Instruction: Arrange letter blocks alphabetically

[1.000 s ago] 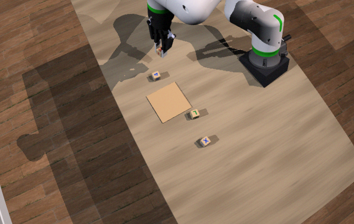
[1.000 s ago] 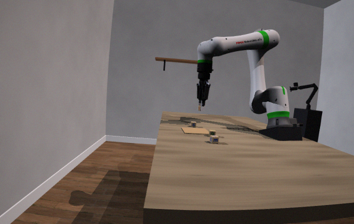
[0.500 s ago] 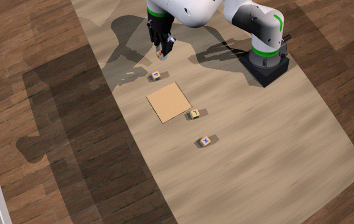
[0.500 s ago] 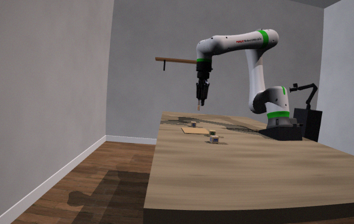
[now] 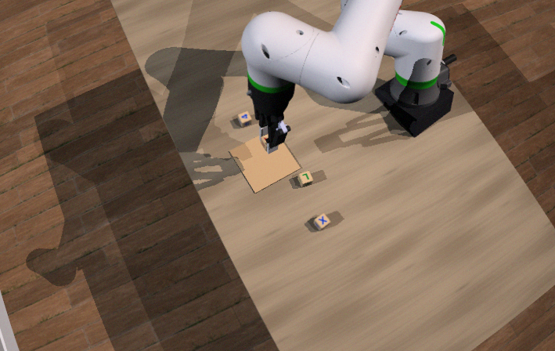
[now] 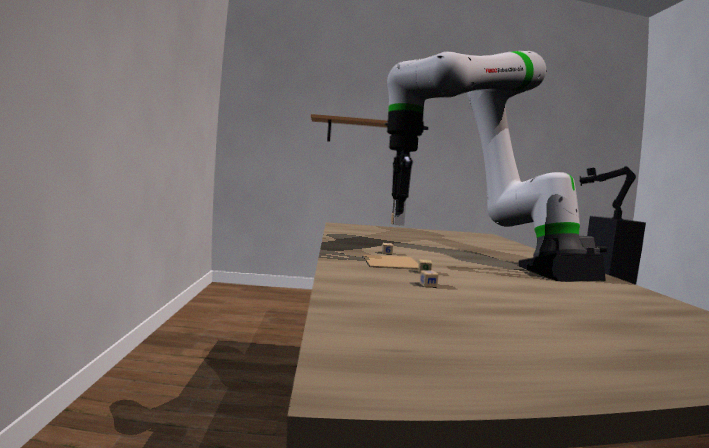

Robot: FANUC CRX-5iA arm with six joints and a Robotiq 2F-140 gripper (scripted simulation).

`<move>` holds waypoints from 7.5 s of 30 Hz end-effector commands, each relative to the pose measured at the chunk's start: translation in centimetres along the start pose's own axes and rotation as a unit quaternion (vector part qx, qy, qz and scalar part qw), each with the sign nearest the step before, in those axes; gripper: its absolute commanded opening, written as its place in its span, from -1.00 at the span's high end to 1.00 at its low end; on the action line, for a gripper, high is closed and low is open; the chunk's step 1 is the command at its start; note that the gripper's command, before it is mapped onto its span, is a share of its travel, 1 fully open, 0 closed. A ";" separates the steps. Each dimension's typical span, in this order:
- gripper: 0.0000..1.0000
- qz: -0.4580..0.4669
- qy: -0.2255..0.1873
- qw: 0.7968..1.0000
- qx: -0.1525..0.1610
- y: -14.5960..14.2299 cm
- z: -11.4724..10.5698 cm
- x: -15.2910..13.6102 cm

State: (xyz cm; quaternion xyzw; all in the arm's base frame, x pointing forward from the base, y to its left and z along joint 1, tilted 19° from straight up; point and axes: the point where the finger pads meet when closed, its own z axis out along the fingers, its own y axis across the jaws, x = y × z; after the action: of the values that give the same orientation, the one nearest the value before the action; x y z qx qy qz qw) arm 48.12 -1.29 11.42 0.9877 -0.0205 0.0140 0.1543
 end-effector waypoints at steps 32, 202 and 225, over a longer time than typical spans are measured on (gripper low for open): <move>0.68 0.036 0.001 0.999 -0.009 -3.9 4.9 0.7; -1.00 0.045 0.001 0.999 -0.009 -5.3 1.1 -0.6; 0.44 0.080 0.001 0.997 -0.009 -9.6 1.7 -5.9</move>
State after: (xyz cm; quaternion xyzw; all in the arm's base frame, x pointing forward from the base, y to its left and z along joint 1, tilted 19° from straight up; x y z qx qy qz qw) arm 42.71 7.50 6.70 0.9814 -0.0991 0.0269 0.1620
